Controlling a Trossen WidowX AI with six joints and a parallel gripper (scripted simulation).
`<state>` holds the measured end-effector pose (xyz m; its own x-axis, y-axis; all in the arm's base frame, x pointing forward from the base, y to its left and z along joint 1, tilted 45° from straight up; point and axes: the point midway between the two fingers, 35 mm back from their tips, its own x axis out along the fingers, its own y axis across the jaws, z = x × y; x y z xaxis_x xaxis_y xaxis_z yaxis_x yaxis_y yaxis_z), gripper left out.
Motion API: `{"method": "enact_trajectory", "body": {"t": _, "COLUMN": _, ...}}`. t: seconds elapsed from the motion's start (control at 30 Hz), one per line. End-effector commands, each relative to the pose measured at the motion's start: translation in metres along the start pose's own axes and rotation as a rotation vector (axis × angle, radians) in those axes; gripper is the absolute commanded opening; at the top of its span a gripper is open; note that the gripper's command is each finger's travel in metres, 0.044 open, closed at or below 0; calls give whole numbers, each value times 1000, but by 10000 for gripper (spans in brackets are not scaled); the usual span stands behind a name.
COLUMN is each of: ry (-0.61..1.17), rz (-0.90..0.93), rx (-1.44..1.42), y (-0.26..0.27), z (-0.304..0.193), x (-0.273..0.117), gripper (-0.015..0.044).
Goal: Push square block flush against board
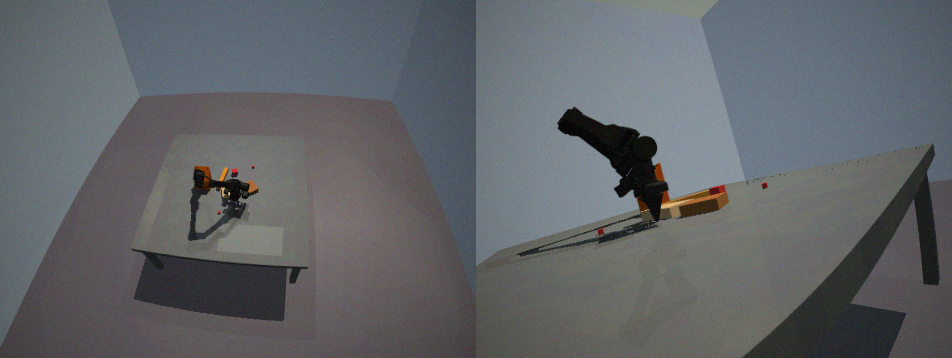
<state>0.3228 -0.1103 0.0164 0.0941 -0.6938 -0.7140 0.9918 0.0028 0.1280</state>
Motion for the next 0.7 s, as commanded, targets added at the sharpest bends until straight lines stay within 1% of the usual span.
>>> {"method": "enact_trajectory", "body": {"t": 0.0, "ry": 2, "rz": 6, "rx": 3, "y": 2, "z": 8, "x": -2, "gripper": 0}}
{"method": "enact_trajectory", "body": {"t": 0.6, "ry": -4, "rz": 8, "rx": 2, "y": 4, "z": 35, "x": -3, "gripper": 0}}
{"method": "enact_trajectory", "body": {"t": 0.63, "ry": -6, "rz": 2, "rx": 1, "y": 3, "z": 30, "x": -4, "gripper": 0}}
{"method": "enact_trajectory", "body": {"t": 0.67, "ry": -4, "rz": 3, "rx": 1, "y": 4, "z": 30, "x": -13, "gripper": 0}}
